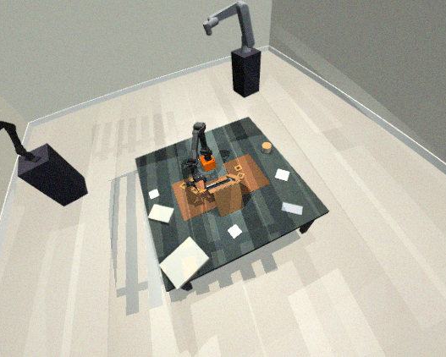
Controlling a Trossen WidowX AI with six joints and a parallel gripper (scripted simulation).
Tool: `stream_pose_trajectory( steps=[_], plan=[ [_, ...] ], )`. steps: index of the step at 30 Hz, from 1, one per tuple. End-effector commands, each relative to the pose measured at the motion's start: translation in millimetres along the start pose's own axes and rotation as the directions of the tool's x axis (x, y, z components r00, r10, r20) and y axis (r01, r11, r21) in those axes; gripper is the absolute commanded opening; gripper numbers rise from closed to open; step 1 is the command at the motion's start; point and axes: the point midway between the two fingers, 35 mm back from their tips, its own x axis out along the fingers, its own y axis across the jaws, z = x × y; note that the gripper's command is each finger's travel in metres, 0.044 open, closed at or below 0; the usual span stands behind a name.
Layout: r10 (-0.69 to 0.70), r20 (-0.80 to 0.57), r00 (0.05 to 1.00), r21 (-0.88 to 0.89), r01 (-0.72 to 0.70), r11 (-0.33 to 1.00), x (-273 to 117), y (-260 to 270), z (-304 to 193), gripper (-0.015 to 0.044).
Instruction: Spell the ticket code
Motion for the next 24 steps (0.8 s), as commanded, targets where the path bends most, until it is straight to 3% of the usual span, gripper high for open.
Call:
stream_pose_trajectory(
  steps=[1, 24],
  plan=[
    [-0.004, 0.001, 1.0, 0.002, 0.004, 1.0, -0.5, 1.6, 0.2, 0.0],
    [-0.004, 0.001, 1.0, 0.003, 0.004, 1.0, -0.5, 13.2, 0.4, 0.0]
  ],
)
